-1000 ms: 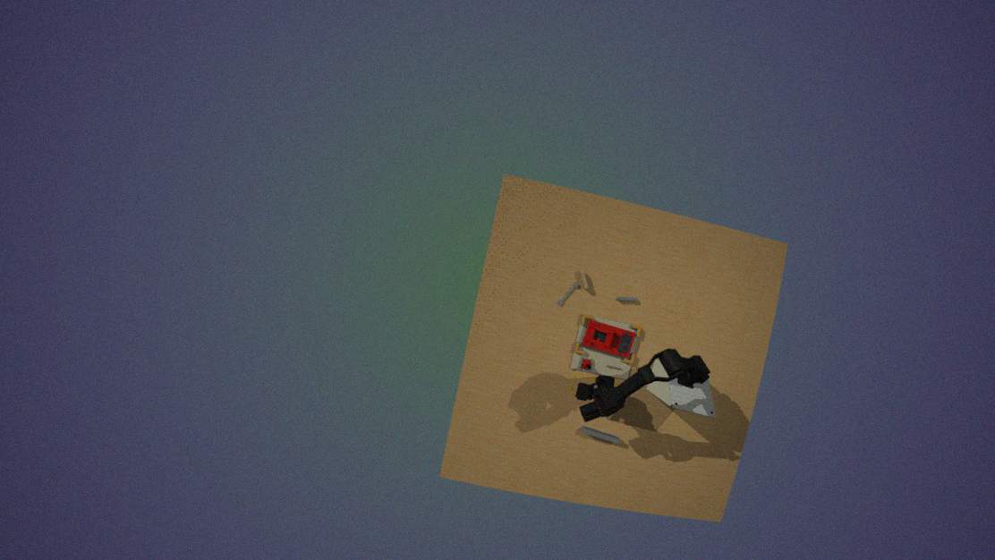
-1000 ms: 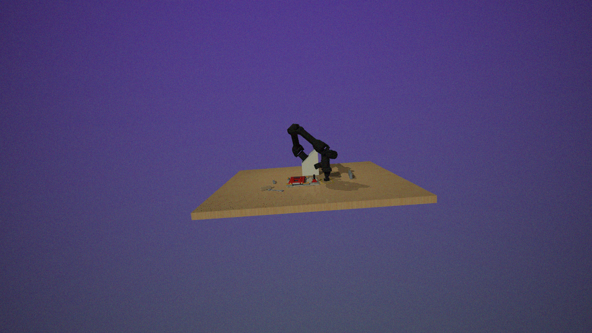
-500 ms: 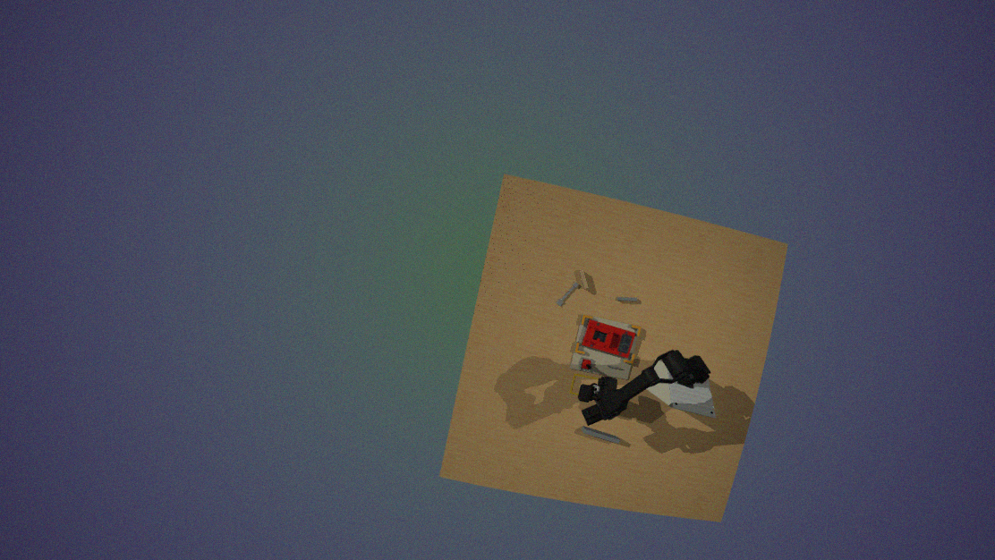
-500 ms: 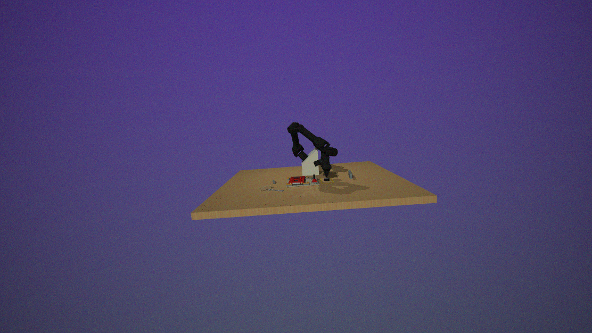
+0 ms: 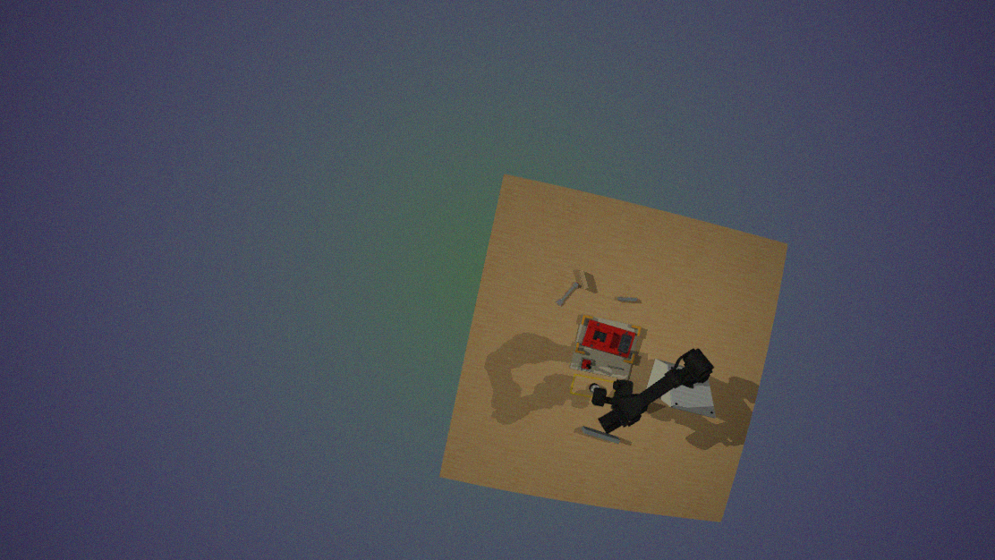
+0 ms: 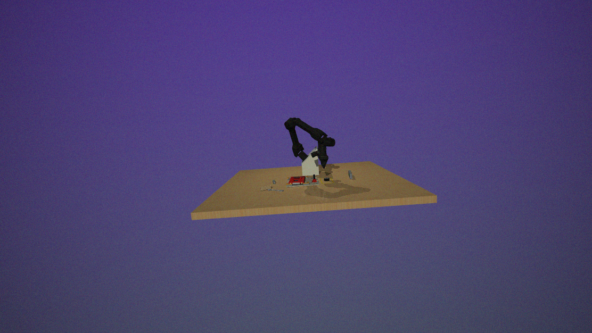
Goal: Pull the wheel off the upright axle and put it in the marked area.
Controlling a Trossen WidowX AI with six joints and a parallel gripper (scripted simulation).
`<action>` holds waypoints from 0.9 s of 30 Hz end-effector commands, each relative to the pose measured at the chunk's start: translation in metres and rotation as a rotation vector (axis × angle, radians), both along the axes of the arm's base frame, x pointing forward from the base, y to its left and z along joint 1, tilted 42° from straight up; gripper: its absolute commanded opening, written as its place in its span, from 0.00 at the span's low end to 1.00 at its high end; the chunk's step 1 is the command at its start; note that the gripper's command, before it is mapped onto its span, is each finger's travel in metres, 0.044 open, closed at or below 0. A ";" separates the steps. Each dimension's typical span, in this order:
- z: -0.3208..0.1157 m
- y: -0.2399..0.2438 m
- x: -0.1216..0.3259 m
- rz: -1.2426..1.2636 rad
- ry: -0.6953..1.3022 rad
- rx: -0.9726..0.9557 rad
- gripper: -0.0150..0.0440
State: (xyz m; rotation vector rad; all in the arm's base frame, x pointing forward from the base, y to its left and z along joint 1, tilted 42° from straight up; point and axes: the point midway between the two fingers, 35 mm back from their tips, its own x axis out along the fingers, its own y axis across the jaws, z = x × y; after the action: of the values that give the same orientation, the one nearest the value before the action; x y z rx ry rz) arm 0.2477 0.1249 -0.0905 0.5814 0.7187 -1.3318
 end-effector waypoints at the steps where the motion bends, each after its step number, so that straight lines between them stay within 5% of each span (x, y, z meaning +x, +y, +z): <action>1: 0.021 -0.002 -0.028 -0.001 0.003 0.003 1.00; 27: 0.033 -0.006 -0.045 -0.003 0.004 0.001 1.00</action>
State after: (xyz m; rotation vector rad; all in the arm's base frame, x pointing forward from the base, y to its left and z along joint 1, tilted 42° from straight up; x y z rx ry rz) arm 0.2038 0.1187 -0.0580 0.5805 0.7200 -1.3305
